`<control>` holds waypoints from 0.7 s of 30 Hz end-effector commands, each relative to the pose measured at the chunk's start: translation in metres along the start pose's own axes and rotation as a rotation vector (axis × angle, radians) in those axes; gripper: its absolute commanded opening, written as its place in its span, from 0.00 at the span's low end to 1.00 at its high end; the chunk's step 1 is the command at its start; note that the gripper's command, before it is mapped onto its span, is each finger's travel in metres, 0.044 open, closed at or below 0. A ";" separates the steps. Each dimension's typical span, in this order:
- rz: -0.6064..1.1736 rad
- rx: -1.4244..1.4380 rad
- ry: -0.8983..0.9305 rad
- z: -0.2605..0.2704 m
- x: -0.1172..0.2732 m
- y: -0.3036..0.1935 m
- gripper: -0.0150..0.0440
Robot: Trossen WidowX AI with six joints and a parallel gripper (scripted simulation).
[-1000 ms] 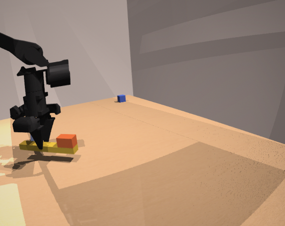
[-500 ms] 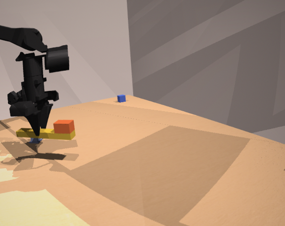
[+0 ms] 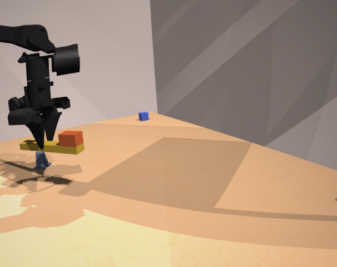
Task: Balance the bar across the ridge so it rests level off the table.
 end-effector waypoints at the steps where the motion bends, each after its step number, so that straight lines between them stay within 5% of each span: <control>1: 0.010 -0.093 -0.004 -0.010 0.004 0.009 0.25; 21: 0.003 -0.645 -0.010 -0.063 0.005 0.063 0.25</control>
Point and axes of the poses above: the point midway between the two fingers, 35 mm back from their tips, its own x axis back along the fingers, its own z axis across the jaws, y = z × x, the point moved 7 cm from there along x, back along the fingers, and after that the axes turned 3 degrees about -x, right-handed, at the moved point
